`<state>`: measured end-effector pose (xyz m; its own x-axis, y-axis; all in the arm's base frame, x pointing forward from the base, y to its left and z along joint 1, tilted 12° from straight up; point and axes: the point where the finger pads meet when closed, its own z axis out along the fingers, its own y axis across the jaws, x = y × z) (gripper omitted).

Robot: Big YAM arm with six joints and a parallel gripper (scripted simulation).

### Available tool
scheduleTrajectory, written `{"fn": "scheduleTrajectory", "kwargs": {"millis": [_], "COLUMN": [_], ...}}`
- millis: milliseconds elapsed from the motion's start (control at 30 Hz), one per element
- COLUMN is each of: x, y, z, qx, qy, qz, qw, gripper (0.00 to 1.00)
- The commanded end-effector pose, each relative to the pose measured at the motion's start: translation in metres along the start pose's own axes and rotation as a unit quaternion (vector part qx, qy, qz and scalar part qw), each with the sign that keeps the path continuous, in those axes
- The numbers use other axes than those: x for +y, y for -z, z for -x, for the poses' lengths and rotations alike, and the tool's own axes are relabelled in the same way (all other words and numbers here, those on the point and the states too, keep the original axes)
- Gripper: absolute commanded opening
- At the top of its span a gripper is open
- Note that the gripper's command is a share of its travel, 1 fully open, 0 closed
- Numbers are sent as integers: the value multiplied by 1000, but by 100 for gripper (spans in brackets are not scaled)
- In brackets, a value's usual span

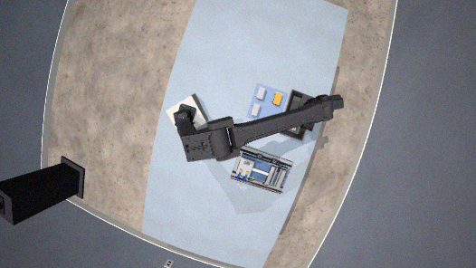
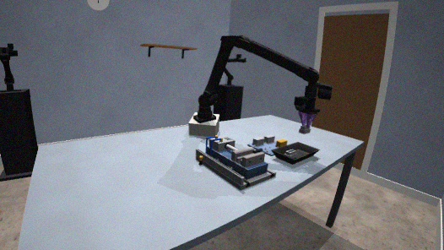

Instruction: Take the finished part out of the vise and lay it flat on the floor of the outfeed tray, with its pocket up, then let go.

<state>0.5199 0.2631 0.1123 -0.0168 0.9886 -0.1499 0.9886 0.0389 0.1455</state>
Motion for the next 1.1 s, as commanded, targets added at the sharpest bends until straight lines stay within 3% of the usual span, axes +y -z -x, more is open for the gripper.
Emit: {"fn": "scheduleTrajectory", "kwargs": {"millis": [0,1067], "x": [18,19], "y": [22,25], "z": [-14,-17], "qx": [11,11], "qy": [-5,-4], "qz": [22,22], "qw": [1000,1000], "gripper": [0,0]}}
